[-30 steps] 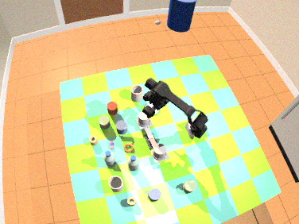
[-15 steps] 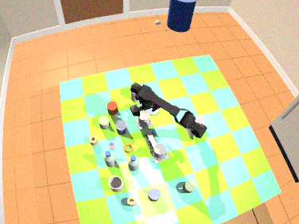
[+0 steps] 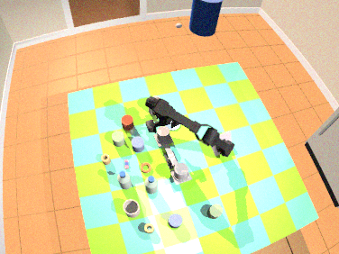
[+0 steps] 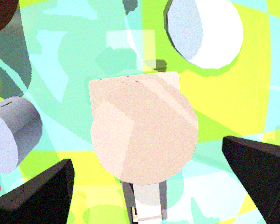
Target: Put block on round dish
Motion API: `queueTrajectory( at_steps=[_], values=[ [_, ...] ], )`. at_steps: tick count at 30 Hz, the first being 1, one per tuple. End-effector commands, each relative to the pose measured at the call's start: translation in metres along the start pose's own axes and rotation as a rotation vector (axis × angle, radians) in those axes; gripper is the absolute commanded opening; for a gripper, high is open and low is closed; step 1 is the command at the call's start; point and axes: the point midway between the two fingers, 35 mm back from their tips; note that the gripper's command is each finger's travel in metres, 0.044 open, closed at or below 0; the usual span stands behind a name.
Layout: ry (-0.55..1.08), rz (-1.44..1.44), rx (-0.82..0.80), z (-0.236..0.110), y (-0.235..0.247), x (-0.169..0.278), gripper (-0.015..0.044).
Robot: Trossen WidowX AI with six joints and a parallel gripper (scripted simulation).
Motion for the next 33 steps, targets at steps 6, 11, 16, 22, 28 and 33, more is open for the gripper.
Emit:
queueTrajectory(
  at_steps=[6,11,16,22,28,33],
  values=[
    [0.003,0.005,0.000,0.015,0.000,0.000,0.0440],
    [0.003,0.005,-0.001,0.023,0.000,0.000,0.0440],
    [0.003,0.005,-0.001,0.031,0.001,0.000,0.0440],
    [0.004,0.005,-0.001,0.040,0.001,0.000,0.0440],
    [0.004,0.005,-0.001,0.050,0.000,0.000,0.0440],
    [0.005,0.005,-0.002,0.058,0.000,0.001,0.0440]
  ],
)
Point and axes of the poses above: the point midway between the two fingers, 35 mm back from their tips, its own z axis out along the fingers, its own y axis across the jaws, x = y × z, and after that the axes turned 13 degrees about -z, right-handed
